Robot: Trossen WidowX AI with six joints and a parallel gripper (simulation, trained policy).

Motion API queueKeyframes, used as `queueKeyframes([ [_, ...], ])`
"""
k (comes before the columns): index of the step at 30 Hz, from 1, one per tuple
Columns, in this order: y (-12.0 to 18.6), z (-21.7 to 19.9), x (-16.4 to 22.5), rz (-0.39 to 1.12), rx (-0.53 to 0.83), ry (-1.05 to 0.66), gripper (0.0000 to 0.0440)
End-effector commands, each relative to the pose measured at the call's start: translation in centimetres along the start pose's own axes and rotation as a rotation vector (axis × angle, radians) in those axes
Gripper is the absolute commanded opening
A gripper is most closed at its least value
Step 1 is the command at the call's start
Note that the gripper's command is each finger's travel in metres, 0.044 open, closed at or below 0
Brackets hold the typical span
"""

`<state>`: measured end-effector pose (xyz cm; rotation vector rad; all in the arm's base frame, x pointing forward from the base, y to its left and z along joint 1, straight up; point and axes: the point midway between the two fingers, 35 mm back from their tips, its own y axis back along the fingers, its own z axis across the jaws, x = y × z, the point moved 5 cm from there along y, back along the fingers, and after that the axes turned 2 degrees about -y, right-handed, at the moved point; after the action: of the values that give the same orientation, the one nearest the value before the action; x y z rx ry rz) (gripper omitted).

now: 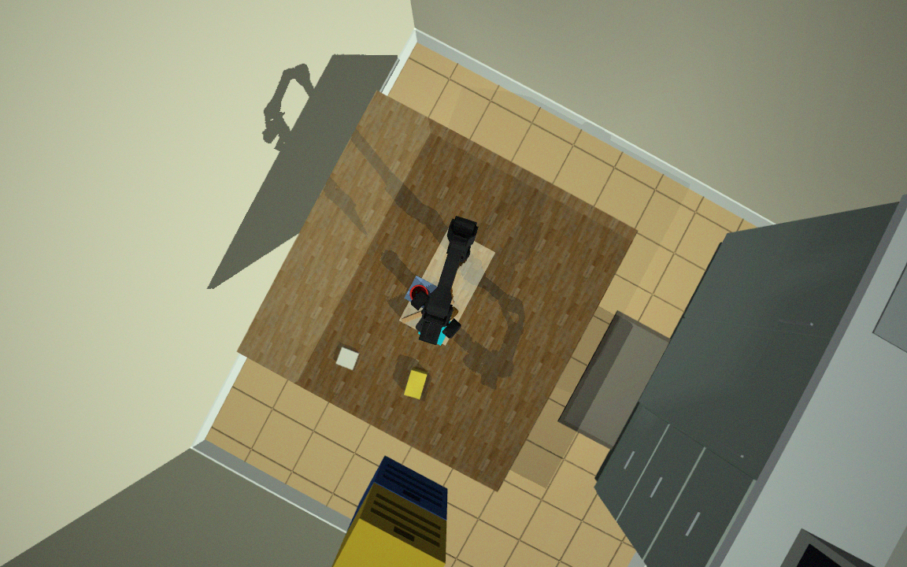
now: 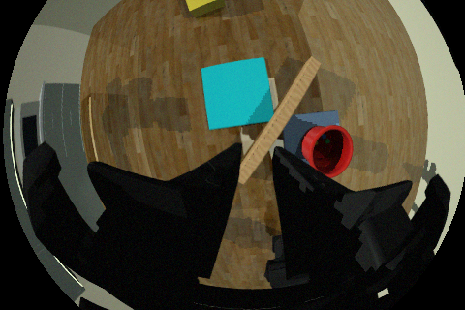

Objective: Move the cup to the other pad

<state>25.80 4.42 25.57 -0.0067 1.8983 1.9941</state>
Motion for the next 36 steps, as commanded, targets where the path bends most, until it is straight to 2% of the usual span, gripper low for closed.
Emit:
queueKeyframes([
  [1, -0.3, -0.4, 0.0, 0.039, 0.029, 0.014, 0.0092],
  [12, -1.8, -1.9, 0.4, 0.159, 0.107, 0.037, 0.0096],
  [36, -6.8, -5.4, 1.1, 0.290, 0.174, 0.077, 0.0156],
])
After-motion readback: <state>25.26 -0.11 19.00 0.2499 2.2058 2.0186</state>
